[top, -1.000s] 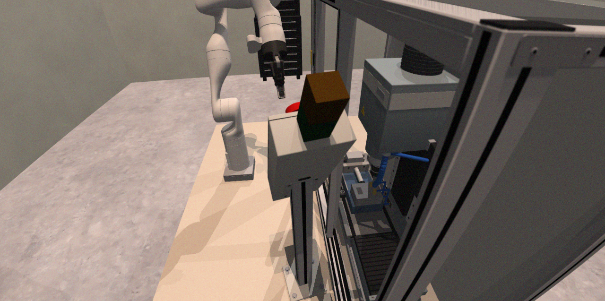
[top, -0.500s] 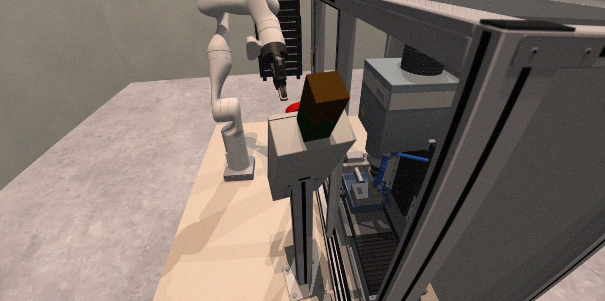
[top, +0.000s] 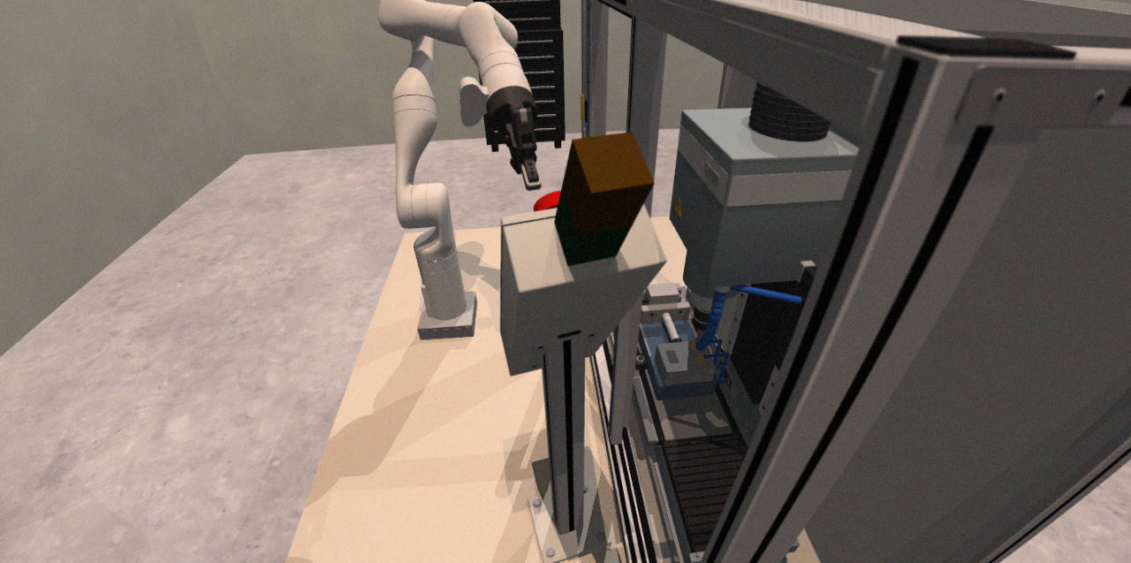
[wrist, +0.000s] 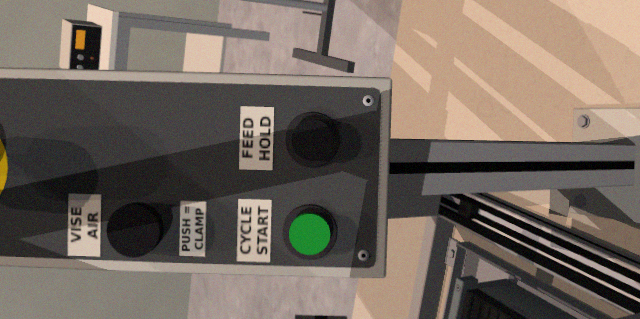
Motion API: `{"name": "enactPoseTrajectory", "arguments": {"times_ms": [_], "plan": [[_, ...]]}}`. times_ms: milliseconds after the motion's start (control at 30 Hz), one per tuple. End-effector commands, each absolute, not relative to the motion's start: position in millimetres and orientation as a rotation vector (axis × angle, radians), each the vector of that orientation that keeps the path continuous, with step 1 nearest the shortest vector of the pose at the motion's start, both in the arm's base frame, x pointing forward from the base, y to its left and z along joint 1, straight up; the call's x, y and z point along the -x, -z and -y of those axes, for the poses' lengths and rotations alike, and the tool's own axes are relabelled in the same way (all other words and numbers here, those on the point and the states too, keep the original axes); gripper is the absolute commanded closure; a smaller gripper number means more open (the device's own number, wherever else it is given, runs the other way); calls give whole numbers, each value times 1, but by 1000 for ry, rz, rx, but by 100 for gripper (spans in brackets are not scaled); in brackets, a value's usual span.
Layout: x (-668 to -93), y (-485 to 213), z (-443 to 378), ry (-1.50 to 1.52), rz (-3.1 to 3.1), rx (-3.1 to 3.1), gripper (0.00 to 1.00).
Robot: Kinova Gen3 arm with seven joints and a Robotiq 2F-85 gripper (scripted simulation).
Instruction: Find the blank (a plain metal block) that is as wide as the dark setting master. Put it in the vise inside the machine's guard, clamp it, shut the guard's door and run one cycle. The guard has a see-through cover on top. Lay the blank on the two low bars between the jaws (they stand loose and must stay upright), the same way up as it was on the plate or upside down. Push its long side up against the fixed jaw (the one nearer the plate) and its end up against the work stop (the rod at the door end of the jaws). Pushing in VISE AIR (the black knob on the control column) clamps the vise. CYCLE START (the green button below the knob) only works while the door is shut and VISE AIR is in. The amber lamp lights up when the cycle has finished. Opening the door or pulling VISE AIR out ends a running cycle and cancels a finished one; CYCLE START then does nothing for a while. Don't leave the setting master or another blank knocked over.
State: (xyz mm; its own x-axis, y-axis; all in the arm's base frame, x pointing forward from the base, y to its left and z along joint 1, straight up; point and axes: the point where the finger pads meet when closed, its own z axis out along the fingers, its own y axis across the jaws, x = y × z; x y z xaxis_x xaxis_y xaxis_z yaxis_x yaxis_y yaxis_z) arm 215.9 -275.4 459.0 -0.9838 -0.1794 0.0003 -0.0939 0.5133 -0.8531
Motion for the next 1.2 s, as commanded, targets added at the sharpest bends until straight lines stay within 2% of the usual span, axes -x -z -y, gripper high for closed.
{"name": "enactPoseTrajectory", "arguments": {"times_ms": [0,1167], "plan": [[-214,-462,276,1519,-2640,225,90],[-222,-432,325,1519,-2640,225,90]]}}
